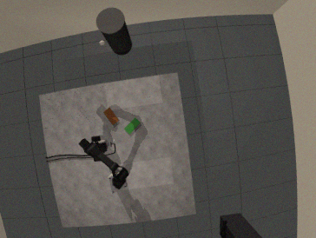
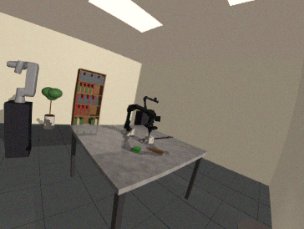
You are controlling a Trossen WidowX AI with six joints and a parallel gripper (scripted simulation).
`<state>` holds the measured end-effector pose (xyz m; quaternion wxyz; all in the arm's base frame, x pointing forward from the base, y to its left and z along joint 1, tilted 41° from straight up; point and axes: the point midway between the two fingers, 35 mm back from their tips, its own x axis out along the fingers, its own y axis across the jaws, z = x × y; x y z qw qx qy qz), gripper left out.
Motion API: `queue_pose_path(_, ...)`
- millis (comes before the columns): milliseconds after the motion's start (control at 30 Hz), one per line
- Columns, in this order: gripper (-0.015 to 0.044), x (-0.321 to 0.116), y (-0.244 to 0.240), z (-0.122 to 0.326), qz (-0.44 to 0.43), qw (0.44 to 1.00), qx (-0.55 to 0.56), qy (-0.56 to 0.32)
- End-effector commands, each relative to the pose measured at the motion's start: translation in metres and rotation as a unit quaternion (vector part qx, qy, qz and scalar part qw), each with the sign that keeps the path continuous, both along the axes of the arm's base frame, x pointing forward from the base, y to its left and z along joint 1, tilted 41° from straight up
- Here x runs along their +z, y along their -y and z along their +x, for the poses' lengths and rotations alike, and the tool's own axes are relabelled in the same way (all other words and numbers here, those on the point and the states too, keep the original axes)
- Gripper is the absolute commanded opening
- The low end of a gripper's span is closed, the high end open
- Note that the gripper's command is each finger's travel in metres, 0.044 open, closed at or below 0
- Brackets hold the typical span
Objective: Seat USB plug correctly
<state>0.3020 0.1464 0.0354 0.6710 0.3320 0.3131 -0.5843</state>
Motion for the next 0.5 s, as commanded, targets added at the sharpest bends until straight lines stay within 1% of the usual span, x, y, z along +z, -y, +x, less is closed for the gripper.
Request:
queue_pose_path(0,0.0,-0.0003,-0.0001,0.0,0.002,1.0,0.001,-0.001)
queue_pose_path(467,0.0,-0.0016,0.001,0.0002,0.002,1.0,0.001,-0.001)
